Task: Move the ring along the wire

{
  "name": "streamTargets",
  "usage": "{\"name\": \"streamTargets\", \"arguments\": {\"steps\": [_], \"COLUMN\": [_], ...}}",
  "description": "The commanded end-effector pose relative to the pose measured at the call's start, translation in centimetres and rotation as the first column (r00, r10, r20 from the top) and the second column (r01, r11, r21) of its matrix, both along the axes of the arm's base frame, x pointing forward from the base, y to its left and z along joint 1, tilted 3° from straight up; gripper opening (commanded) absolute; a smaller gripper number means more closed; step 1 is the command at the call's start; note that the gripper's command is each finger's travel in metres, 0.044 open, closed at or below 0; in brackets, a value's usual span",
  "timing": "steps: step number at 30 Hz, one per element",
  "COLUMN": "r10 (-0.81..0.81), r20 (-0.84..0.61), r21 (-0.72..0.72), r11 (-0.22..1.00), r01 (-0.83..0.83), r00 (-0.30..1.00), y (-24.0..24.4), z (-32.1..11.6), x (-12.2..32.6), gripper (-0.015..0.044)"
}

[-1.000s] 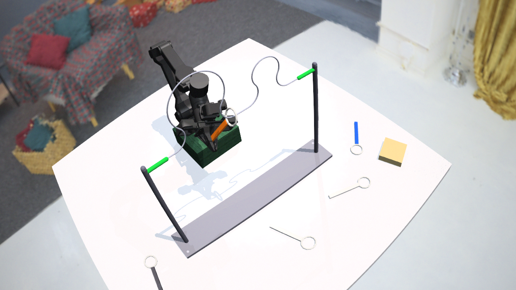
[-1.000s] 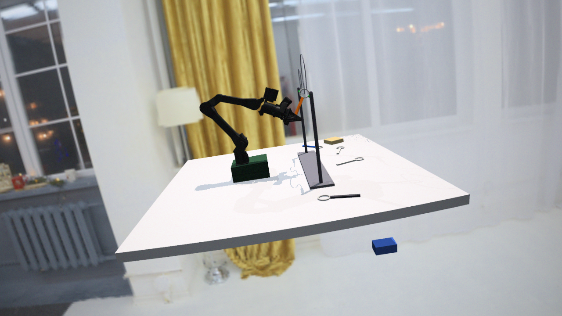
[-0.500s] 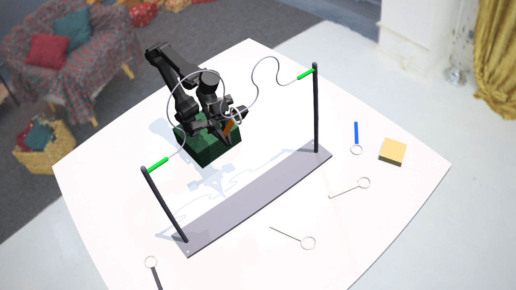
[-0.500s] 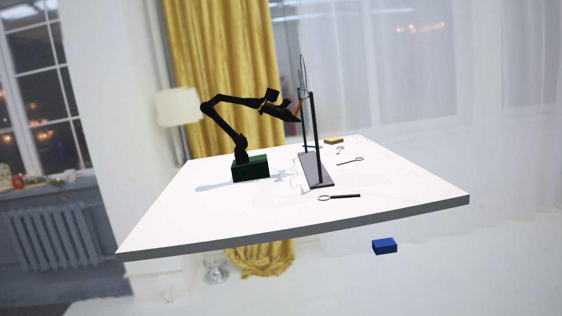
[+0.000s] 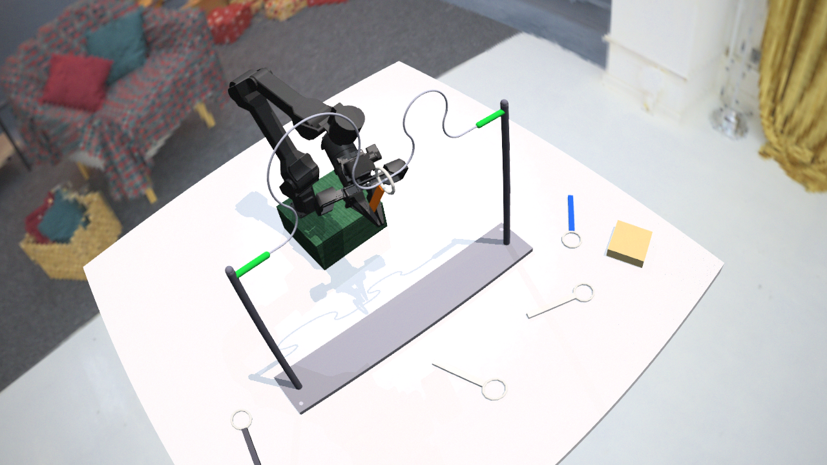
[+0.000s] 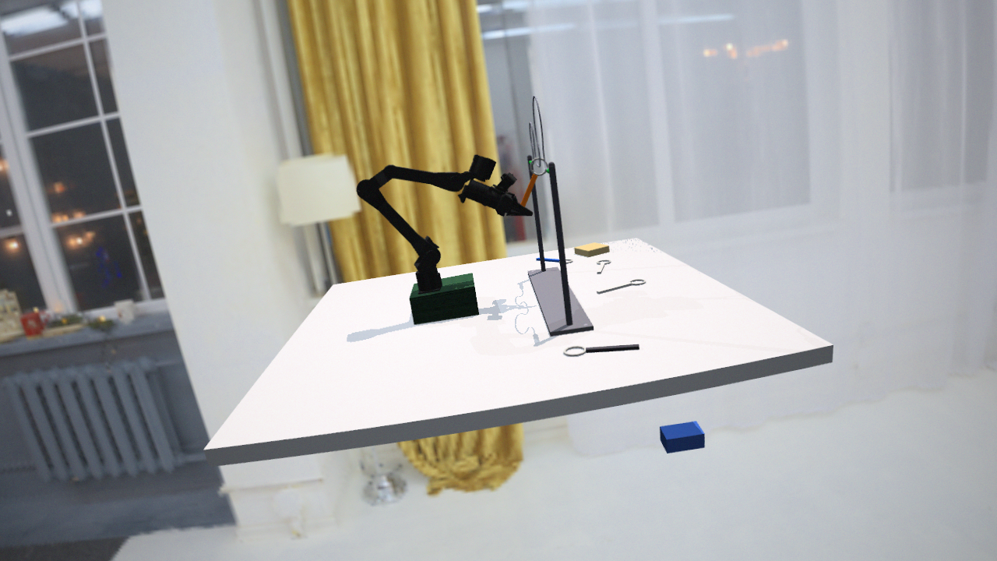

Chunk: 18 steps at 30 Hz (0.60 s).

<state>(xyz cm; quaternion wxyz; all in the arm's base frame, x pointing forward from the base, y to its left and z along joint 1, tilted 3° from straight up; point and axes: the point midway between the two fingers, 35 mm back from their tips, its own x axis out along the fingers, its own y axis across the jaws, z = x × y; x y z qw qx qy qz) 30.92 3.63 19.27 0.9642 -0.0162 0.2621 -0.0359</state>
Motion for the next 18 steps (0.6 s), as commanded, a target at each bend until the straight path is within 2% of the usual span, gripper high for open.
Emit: {"name": "streamTargets", "arguments": {"steps": [1,18], "r10": [-0.005,-0.006], "r20": [0.0,-0.001], "r21": [0.014,0.091], "r11": [1.0,0.996], "r01": [0.005,0.006], "r00": [1.0,1.0], "y": [0.5,3.1], "z": [0.1,0.2], "x": [0.1,-0.1], "gripper": [-0.015,-0.015]}}
